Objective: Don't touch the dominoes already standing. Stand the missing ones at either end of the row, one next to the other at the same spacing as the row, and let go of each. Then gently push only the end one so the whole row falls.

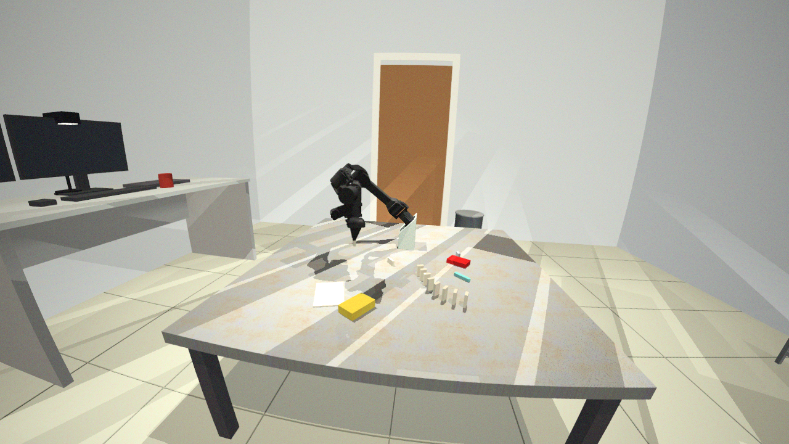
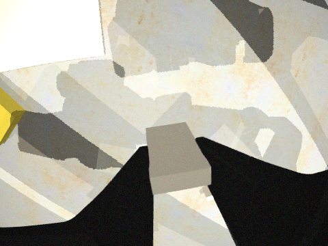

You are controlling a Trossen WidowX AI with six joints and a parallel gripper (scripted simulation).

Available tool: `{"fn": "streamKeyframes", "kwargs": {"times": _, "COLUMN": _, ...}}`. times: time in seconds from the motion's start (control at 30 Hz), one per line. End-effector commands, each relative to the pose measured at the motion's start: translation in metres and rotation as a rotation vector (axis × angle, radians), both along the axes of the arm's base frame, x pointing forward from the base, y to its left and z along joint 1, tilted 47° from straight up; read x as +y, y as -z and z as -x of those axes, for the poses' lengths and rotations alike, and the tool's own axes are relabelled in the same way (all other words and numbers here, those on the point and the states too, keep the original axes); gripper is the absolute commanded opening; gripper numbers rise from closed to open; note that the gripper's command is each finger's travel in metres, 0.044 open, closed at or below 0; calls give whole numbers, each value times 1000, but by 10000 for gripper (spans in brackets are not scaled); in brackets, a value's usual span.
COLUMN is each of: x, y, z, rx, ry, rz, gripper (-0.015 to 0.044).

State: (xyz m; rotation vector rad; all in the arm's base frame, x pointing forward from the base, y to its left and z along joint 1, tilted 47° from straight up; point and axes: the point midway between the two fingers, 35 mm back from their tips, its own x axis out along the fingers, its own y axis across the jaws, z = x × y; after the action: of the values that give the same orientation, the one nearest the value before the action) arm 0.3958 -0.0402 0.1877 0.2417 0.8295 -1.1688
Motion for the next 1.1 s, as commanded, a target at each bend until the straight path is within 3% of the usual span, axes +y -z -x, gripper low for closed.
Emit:
{"fn": "streamKeyframes", "kwargs": {"times": 0.0, "x": -1, "y": -7, "z": 4, "rx": 1, "ry": 18, "rz": 6, "gripper": 107}}
{"fn": "streamKeyframes", "kwargs": {"times": 0.33, "x": 64, "y": 56, "z": 17, "rx": 358, "ry": -350, "rz": 66, "gripper": 107}}
{"fn": "streamKeyframes", "kwargs": {"times": 0.7, "x": 161, "y": 181, "z": 102, "rx": 1113, "ry": -1056, "rz": 199, "gripper": 107}}
{"fn": "streamKeyframes", "kwargs": {"times": 1.07, "x": 144, "y": 205, "z": 96, "rx": 1125, "ry": -1072, "rz": 199, "gripper": 107}}
